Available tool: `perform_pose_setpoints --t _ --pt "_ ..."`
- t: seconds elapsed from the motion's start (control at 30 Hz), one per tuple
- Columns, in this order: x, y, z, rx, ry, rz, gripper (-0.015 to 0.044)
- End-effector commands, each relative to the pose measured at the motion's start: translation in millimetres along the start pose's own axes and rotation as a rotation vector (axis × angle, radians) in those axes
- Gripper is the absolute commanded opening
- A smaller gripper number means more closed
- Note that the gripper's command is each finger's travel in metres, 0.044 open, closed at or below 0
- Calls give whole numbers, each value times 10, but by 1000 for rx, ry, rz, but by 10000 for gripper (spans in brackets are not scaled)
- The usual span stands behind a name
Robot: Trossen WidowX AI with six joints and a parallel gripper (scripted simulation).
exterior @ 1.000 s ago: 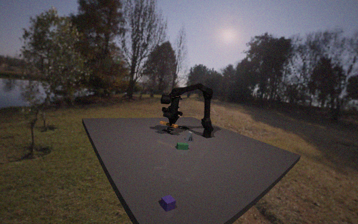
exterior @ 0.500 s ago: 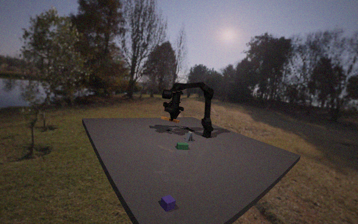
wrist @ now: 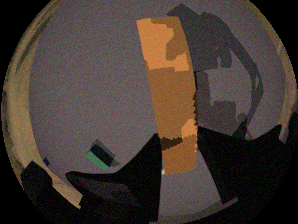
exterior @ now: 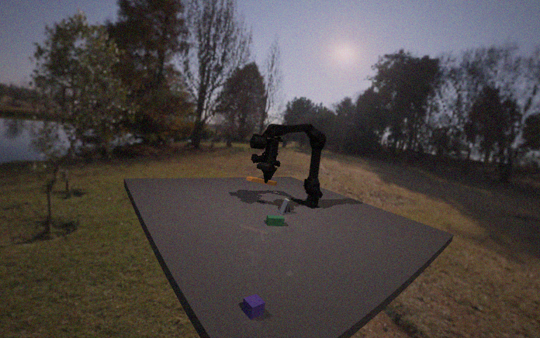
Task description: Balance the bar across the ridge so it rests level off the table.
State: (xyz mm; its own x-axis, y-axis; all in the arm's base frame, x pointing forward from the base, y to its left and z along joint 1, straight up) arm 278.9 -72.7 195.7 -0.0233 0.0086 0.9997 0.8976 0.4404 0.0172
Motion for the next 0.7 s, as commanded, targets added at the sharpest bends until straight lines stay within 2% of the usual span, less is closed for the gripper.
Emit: perform_pose_setpoints --t 0.0,0.67 --pt "18 40 170 98 2 -4 0" --pt "30 42 948 564 8 -6 0"
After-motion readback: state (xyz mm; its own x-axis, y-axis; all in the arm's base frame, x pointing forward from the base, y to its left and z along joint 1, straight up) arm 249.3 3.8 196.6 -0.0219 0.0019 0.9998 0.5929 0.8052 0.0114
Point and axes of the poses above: the point midway between the two fingers, 35 mm back from their tips, its own x axis back along the fingers, its own y axis across the jaws, z = x × y, the point moved 3 cm from there along x, back along the fingers, and after that the axes turned 8 degrees about -x, right-handed, at the moved point
